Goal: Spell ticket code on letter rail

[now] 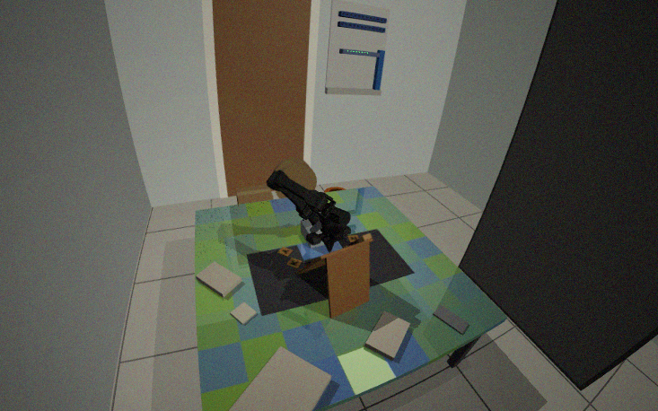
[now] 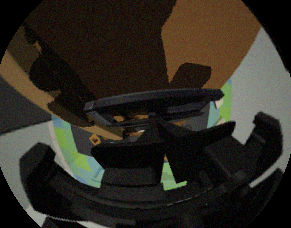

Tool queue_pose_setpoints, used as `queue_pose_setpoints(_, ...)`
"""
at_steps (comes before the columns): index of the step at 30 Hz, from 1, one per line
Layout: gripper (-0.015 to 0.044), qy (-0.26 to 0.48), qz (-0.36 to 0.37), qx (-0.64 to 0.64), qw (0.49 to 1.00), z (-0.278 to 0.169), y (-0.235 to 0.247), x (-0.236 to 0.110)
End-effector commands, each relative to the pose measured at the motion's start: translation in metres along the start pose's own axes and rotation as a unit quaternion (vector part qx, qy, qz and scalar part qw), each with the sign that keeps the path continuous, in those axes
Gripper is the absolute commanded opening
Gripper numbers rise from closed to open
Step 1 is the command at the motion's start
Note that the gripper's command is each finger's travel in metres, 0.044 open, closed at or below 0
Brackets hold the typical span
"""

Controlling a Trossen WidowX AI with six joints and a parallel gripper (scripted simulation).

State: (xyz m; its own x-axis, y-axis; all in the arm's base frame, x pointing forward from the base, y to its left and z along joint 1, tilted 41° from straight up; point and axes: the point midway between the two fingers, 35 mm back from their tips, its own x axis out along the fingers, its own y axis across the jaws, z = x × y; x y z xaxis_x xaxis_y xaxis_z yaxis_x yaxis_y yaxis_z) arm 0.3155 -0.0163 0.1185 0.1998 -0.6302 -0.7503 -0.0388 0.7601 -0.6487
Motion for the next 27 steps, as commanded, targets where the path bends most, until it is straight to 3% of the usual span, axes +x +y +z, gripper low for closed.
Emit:
queue_pose_setpoints(1, 0.0, -0.003, 0.003, 0.001, 1.0, 0.0041, -0.0001, 0.0001)
queue_pose_setpoints(27, 0.0, -0.004, 0.003, 0.001, 1.0, 0.012, -0.0006, 0.0084)
